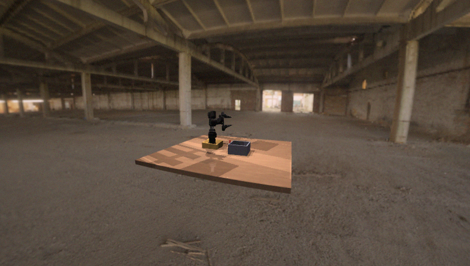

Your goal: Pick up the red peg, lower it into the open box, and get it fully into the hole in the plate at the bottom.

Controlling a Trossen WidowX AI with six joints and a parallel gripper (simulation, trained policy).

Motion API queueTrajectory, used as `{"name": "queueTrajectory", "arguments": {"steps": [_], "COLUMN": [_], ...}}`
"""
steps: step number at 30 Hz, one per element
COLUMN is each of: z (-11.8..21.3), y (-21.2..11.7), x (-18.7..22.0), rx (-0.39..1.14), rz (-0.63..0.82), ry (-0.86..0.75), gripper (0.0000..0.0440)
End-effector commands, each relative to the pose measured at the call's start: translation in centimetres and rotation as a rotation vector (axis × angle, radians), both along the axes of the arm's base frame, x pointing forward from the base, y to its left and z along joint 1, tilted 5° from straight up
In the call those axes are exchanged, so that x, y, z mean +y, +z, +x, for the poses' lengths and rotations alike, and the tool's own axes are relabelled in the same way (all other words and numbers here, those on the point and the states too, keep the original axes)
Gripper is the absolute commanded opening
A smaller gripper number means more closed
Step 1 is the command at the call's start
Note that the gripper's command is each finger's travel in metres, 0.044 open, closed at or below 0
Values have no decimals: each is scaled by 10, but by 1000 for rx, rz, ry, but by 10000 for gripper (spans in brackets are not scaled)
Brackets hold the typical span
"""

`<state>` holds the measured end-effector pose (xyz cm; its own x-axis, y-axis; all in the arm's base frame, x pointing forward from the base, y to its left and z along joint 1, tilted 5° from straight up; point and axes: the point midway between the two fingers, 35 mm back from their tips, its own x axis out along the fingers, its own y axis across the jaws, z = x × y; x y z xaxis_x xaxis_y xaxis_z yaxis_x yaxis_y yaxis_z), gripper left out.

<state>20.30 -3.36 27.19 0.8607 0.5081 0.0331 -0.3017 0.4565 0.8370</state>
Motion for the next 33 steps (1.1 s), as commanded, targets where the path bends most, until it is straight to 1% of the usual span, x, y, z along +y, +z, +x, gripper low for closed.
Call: {"name": "queueTrajectory", "arguments": {"steps": [1,3,12,16,19,22,26,33], "z": [2,8,57,79,94,108,121,128], "y": [2,6,40,50,52,47,31,-5], "x": [-1,-4,-8,-1,6,16,31,55], "rx": [-9,-20,-53,-25,23,93,225,472], "rz": [-4,4,82,98,104,106,102,78], "ry": [-3,-5,-67,-95,-115,-133,-156,-184], "gripper": [417,440,440,440,440,440,440,440]}}
